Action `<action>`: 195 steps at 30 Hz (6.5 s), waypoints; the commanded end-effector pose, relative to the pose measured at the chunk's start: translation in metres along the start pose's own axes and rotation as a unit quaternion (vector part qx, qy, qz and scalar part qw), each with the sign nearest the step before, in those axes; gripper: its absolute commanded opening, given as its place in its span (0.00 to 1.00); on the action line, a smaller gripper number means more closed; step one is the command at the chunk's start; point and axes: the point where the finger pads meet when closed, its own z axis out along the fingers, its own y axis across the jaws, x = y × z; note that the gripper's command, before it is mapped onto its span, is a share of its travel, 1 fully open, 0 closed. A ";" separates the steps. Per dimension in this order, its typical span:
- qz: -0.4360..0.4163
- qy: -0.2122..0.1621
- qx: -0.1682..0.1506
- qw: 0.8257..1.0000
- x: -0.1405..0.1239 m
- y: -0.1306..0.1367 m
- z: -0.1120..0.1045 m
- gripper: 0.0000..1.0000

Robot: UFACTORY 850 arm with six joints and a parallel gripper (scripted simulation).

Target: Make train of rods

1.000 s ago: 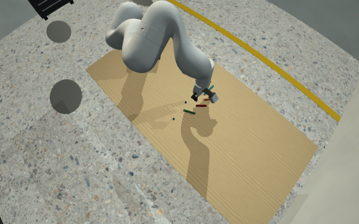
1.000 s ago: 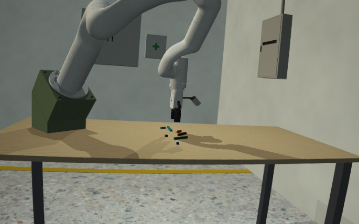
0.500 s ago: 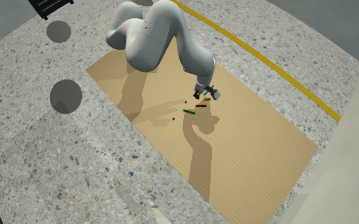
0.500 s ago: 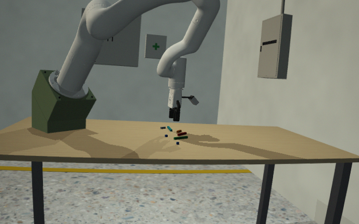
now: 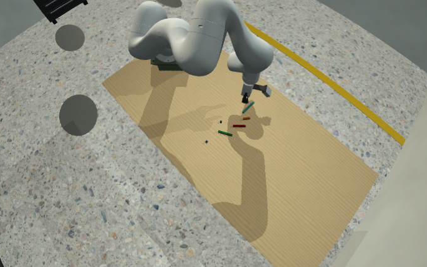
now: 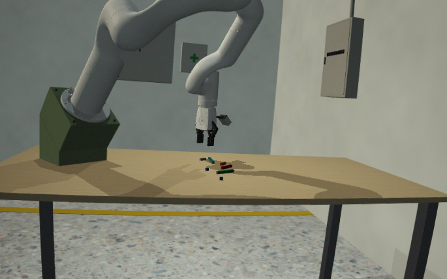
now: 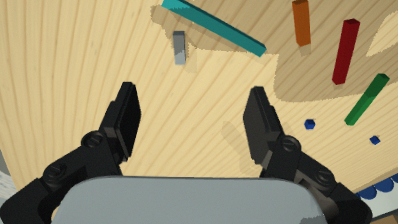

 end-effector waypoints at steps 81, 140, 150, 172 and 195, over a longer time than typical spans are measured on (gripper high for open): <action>-0.025 -0.005 -0.002 1.000 0.003 -0.013 0.043 0.24; -0.025 -0.005 -0.002 1.000 0.003 -0.013 0.051 0.24; -0.025 -0.005 -0.002 1.000 0.003 -0.013 0.051 0.24; -0.025 -0.005 -0.002 1.000 0.003 -0.013 0.051 0.24; -0.025 -0.005 -0.002 1.000 0.003 -0.013 0.054 0.24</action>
